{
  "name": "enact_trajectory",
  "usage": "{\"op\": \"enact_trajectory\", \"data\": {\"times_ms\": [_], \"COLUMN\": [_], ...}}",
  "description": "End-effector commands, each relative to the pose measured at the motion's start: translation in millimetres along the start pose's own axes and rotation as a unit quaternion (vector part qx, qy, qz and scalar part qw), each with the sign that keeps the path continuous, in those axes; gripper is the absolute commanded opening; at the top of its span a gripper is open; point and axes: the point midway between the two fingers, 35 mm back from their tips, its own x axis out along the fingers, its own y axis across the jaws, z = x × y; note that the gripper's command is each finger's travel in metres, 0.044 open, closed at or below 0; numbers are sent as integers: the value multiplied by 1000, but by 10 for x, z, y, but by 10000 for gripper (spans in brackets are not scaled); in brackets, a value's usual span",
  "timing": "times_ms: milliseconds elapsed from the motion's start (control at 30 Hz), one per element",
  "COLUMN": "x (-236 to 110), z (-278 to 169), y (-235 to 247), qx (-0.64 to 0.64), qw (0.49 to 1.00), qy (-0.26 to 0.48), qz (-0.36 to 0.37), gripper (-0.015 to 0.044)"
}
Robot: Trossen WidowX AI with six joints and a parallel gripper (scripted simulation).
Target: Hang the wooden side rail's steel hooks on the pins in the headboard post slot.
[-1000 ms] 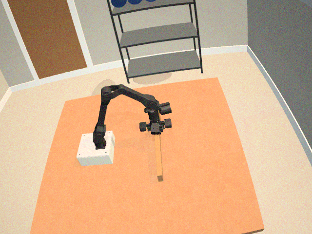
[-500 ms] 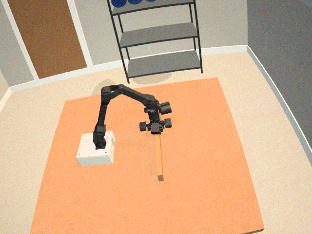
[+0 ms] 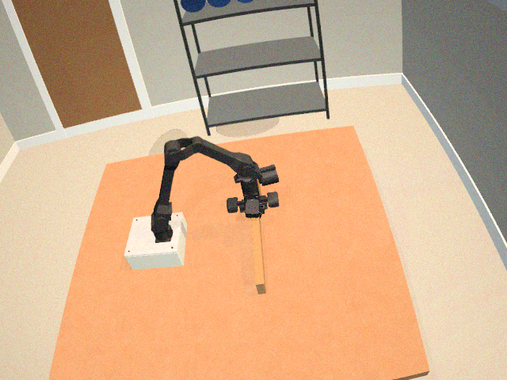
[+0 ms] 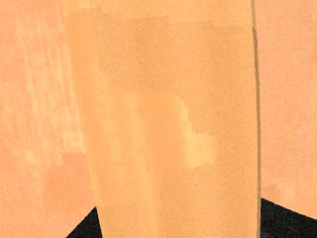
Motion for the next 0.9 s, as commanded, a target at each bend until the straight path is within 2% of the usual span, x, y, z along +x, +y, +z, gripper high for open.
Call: {"op": "enact_trajectory", "data": {"times_ms": [0, 867], "x": [-10, -19], "z": [-13, -42], "y": [21, 17], "qx": [1, 1], "qw": [1000, 1000], "qy": [1, 2], "qz": [4, 4], "gripper": [0, 0]}}
